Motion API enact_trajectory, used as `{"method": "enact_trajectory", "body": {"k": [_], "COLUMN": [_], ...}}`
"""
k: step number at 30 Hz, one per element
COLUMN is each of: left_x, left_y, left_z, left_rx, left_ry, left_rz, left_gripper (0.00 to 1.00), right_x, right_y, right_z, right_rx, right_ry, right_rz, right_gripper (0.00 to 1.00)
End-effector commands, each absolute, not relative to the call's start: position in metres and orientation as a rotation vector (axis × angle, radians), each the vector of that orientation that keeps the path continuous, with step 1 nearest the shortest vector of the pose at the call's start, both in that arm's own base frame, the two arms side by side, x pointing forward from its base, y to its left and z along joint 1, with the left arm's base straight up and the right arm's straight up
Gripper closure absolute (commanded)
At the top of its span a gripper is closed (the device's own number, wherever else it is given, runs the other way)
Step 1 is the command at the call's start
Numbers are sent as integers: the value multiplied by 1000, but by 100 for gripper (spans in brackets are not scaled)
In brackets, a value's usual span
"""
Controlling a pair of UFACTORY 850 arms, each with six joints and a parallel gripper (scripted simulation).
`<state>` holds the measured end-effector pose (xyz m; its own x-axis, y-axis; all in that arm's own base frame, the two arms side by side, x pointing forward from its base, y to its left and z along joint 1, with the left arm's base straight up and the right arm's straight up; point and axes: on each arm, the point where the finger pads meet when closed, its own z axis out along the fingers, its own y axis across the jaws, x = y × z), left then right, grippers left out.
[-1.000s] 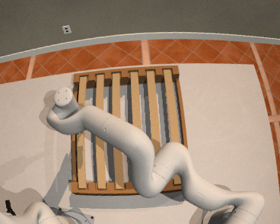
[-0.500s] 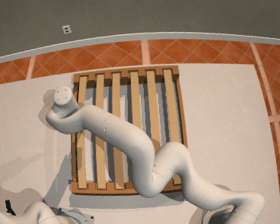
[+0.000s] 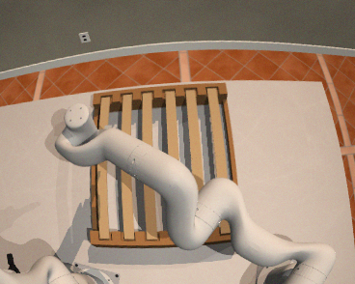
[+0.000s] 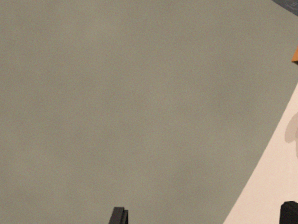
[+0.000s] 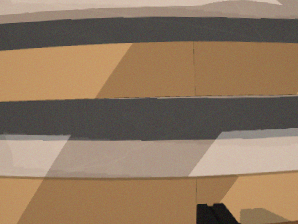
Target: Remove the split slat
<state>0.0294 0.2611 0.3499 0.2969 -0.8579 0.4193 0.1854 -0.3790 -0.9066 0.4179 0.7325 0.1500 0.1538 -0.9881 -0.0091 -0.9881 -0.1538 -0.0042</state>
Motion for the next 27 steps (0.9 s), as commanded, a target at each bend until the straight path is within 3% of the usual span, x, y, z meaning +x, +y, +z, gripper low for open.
{"method": "enact_trajectory", "body": {"k": [1, 7, 8, 24, 25, 27], "left_x": [29, 29, 29, 29, 29, 29], "left_y": [261, 261, 261, 261, 261, 261], "left_z": [350, 350, 350, 350, 350, 350], "left_rx": [-1549, -1549, -1549, -1549, -1549, -1549], "left_ry": [640, 640, 640, 640, 640, 640], "left_rz": [-1289, -1289, -1289, -1289, -1289, -1289], "left_gripper": [0, 0, 0, 0, 0, 0], "right_x": [419, 419, 418, 418, 456, 459], "right_y": [734, 734, 733, 733, 674, 669], "right_z": [153, 153, 152, 152, 152, 152], "right_rx": [-2387, -2387, -2377, -2377, -2248, -2248], "right_ry": [2044, 2044, 2035, 2035, 2176, 2176], "right_rz": [4, 4, 8, 8, 6, 6], "right_gripper": [100, 100, 0, 0, 0, 0]}}
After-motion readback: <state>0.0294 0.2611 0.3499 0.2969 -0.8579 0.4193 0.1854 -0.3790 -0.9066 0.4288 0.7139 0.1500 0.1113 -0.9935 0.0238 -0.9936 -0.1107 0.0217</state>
